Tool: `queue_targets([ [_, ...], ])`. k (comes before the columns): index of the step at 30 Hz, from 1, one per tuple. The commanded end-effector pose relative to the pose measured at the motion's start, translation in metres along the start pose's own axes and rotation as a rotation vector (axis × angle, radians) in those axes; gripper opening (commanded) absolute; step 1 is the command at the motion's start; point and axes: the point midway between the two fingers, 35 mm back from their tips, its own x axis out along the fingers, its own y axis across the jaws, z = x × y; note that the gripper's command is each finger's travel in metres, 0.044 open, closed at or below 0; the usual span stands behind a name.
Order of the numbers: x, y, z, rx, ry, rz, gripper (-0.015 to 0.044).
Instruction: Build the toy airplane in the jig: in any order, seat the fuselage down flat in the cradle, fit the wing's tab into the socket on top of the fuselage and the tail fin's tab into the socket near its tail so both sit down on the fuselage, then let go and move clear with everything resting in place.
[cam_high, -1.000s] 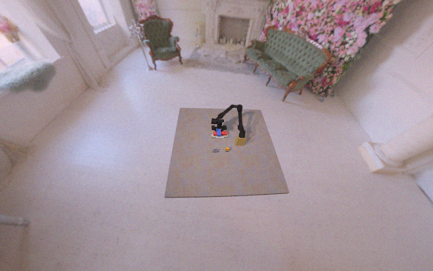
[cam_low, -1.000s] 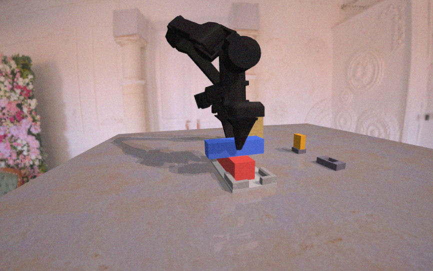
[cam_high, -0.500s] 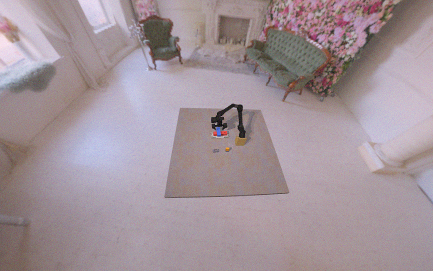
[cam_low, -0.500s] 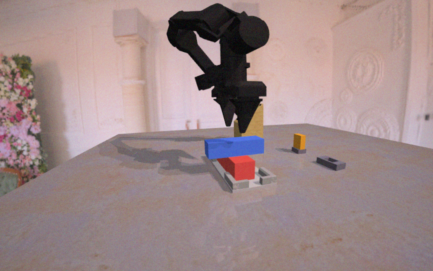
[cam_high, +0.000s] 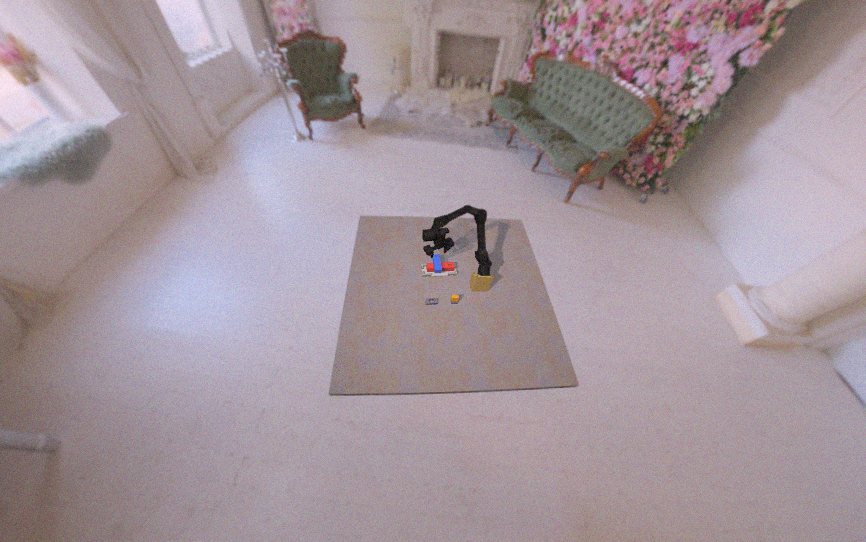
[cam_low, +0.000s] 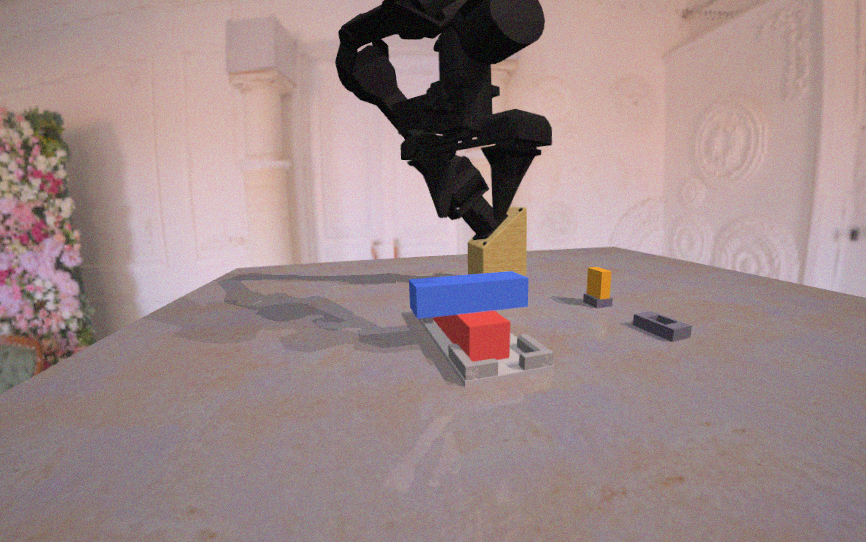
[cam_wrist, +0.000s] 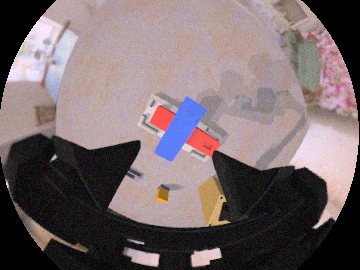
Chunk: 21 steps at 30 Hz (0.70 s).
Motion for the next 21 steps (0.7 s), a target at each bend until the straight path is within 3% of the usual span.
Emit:
queue_targets([
  [1,-0.0008,0.0010,0.0010,-0.398,0.002,0.004,0.0440],
  [9,0.0003,0.0012,0.0016,-1.084,0.000,0.005,0.0440],
  [21,0.0003,0.0012,0.0017,-1.099,0.000,0.005,0.0440],
])
